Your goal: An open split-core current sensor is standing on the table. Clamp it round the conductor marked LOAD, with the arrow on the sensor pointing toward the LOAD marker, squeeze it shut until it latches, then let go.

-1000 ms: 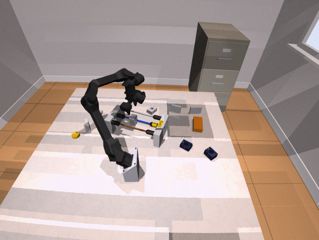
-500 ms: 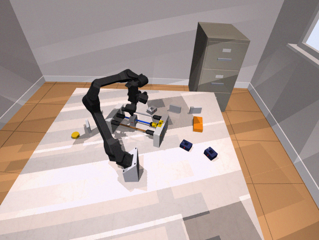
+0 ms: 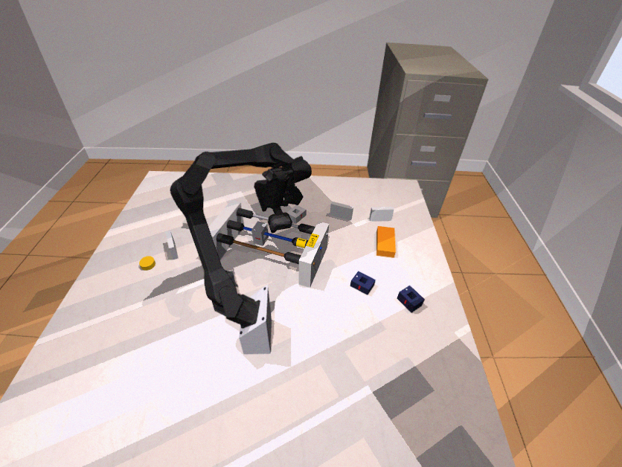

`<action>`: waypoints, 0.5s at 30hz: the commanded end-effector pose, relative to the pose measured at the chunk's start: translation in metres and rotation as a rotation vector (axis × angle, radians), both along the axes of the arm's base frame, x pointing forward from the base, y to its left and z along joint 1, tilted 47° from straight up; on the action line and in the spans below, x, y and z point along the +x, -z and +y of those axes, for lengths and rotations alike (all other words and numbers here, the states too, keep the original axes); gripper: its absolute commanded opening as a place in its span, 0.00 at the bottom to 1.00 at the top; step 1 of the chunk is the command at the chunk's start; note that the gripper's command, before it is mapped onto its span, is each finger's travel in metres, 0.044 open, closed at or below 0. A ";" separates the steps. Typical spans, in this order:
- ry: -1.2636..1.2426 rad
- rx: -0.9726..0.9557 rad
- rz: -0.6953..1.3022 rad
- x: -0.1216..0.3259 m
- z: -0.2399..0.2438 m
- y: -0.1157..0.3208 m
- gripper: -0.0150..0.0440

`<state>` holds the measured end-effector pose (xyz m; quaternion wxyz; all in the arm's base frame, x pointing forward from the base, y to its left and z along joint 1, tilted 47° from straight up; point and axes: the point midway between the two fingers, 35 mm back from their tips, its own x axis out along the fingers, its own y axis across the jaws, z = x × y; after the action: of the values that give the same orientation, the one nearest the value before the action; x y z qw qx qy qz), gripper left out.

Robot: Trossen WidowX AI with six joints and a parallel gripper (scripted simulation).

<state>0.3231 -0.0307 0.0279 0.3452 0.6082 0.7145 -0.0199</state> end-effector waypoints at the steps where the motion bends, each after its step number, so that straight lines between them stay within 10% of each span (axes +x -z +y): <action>1: -0.099 0.145 -0.613 -0.034 -0.022 0.019 1.00; 15: -0.136 0.093 -1.160 -0.058 -0.035 0.029 1.00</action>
<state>0.2952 -0.0509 0.0102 0.4858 0.5687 0.6304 0.2076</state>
